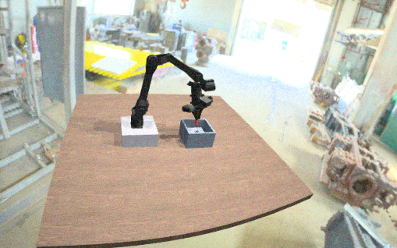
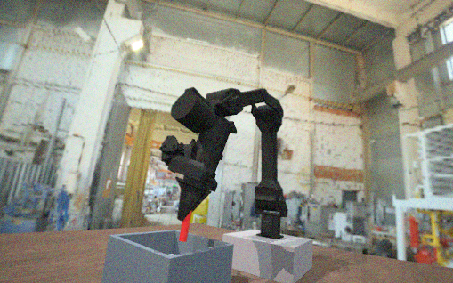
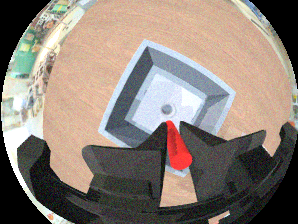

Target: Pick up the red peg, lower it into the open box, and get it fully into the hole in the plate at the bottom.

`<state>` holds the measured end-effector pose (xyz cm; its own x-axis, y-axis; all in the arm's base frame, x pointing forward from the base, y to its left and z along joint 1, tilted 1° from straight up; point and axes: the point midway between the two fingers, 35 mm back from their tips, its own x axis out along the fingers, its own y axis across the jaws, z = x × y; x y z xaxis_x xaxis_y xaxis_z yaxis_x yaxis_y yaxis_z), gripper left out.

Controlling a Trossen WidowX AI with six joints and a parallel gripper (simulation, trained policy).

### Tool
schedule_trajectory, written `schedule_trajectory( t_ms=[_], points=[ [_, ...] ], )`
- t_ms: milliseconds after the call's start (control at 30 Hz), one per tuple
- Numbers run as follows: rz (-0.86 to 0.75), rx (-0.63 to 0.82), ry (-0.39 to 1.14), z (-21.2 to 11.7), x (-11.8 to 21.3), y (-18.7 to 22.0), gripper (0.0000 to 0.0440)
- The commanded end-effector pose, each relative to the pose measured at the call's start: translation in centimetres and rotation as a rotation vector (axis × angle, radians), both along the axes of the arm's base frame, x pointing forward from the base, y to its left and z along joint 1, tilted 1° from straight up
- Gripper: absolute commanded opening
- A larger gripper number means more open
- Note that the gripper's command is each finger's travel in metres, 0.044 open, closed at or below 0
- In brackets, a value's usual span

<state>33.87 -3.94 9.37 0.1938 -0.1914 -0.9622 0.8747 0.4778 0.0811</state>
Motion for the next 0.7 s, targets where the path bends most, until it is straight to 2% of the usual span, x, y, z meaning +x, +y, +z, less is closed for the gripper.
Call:
schedule_trajectory(
  t_ms=[0,133,200,333,433,567,667],
  points=[
    [-0.004,0.014,0.009,-0.8,0.5,-0.6,0.0003],
    [-0.008,0.026,0.026,-2.1,0.9,-1.1,0.0004],
    [-0.006,0.030,0.038,-2.9,1.0,-1.3,0.0020],
    [0.009,0.033,0.065,-4.4,1.2,-1.7,0.0115],
    [0.024,0.031,0.088,-5.1,1.5,-2.1,0.0168],
    [0.031,0.029,0.077,-5.3,2.7,-2.7,0.0271],
    [0.039,0.021,0.068,-5.2,3.6,-3.2,0.0331]
  ],
)
